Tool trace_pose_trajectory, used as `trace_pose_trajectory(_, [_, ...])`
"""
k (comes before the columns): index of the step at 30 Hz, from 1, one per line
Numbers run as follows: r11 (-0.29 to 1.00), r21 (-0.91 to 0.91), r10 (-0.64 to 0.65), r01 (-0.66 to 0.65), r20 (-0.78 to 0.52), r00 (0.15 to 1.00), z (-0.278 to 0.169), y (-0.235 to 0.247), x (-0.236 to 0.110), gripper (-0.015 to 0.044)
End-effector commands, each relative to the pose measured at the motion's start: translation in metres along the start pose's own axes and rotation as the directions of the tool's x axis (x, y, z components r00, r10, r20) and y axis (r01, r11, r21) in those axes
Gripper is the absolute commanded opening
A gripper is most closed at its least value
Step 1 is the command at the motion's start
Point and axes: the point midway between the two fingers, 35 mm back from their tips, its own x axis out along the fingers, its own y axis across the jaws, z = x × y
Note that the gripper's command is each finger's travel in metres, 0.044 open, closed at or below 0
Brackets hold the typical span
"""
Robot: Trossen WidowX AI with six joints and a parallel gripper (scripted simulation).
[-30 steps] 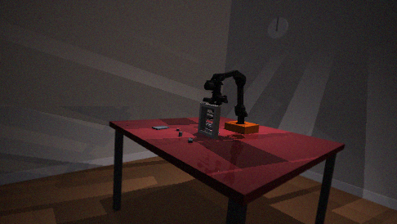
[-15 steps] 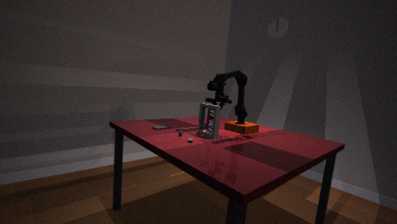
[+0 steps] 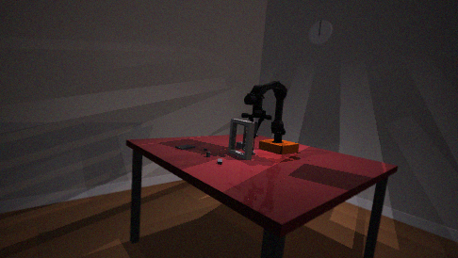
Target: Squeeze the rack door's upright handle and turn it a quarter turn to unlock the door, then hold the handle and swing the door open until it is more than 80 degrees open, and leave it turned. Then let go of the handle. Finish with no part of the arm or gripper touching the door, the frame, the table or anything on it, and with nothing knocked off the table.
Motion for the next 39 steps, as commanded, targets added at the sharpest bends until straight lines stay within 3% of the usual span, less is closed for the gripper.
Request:
trace_pose_trajectory(1, [0.998,0.067,-0.005,0.005,0.005,1.000,0.002,0.004,0.000,0.0018])
trace_pose_trajectory(39, [0.819,0.574,0.001,-0.006,0.010,1.000,0.040,0.064,0.000,0.0018])
